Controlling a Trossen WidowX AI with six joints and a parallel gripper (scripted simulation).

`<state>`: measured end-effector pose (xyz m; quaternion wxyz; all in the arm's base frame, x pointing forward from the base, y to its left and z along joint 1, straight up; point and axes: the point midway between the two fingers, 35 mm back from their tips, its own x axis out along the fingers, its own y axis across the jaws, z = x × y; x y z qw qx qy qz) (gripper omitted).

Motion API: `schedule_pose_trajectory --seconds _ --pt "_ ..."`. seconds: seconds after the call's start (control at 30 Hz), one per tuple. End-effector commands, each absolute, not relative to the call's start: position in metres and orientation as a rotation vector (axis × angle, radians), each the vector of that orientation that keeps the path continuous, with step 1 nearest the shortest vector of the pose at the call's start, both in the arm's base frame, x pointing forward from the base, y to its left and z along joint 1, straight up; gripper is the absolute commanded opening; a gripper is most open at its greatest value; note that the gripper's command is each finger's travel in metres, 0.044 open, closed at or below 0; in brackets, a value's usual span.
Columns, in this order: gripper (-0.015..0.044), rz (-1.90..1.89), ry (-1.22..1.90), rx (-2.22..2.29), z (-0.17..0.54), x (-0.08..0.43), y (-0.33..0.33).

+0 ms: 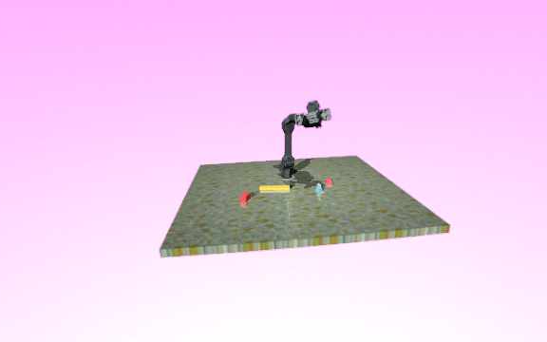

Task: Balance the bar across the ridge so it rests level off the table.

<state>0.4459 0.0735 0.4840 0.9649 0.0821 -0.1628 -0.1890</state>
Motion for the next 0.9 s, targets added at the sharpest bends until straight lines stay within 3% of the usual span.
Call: schedule_pose_trajectory --seconds 0.0,0.43,0.87 --pt "0.0315 -0.390 -0.214 -0.026 0.463 0.454 0.060" --pt "0.0315 -0.306 0.251 -0.613 0.362 0.466 0.008" --pt "0.0315 -0.021 0.727 -1.026 0.255 0.427 -0.045"
